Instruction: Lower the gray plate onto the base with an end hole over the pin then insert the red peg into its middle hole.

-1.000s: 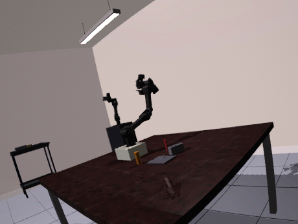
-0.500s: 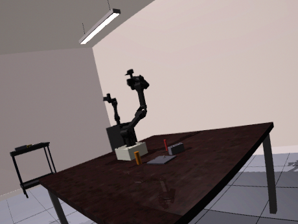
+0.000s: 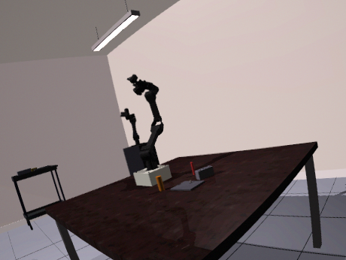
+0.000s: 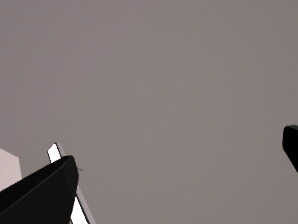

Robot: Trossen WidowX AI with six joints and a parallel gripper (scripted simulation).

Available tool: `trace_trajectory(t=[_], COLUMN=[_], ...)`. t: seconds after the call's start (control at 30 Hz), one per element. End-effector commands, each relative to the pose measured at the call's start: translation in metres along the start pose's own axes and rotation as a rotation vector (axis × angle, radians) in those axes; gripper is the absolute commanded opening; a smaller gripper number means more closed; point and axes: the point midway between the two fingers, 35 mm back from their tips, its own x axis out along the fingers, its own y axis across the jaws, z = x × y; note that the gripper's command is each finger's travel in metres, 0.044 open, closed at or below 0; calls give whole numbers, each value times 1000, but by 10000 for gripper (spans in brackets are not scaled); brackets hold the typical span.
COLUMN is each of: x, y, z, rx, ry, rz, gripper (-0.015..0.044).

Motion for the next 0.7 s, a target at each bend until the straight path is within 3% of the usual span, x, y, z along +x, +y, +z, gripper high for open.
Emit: trace_trajectory(t=[0.0, 0.37, 0.67], x=[11, -4, -62], y=[-58, -210, -331], z=[9, 35, 69], rx=[-215, -741, -1087], ry=[23, 235, 535], rz=[-124, -468, -766], gripper=[440, 440, 440])
